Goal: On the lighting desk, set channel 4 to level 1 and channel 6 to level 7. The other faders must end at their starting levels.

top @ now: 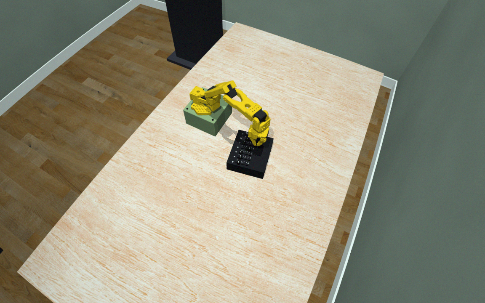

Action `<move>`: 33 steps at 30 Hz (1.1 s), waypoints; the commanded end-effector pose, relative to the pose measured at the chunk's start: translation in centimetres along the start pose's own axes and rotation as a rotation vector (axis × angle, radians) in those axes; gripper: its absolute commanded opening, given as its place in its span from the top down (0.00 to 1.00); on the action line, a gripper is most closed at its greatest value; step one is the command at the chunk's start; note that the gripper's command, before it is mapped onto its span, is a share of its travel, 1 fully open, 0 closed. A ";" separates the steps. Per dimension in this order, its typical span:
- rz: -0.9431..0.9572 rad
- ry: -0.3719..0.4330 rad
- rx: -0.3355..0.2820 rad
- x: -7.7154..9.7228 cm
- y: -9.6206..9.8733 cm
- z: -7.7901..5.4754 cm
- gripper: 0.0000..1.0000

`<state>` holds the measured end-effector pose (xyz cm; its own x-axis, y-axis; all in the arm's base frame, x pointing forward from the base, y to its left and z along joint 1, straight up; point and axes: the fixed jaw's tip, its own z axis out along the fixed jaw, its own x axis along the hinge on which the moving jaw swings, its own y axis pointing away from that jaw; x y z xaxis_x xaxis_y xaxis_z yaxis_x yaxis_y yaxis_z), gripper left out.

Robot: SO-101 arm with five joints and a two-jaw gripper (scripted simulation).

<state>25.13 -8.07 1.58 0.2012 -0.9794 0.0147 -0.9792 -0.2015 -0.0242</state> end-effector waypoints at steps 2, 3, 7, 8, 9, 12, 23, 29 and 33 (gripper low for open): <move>0.000 -0.012 -0.020 -0.4 0.2 0.6 1.00; 0.000 -0.012 -0.020 -0.4 0.2 0.6 1.00; 0.000 -0.012 -0.020 -0.4 0.2 0.7 1.00; 0.000 -0.012 -0.020 -0.4 0.2 0.7 1.00; 0.000 -0.012 -0.020 -0.4 0.2 0.7 1.00; 0.000 -0.012 -0.020 -0.4 0.2 0.7 1.00; 0.000 -0.012 -0.020 -0.4 0.2 1.5 1.00; 0.000 -0.012 -0.020 -0.4 0.2 2.1 1.00; 0.000 -0.012 -0.020 -0.4 0.2 2.6 1.00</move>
<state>25.24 -8.04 0.13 0.2011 -0.9794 0.0189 -0.9789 -0.2017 -0.0321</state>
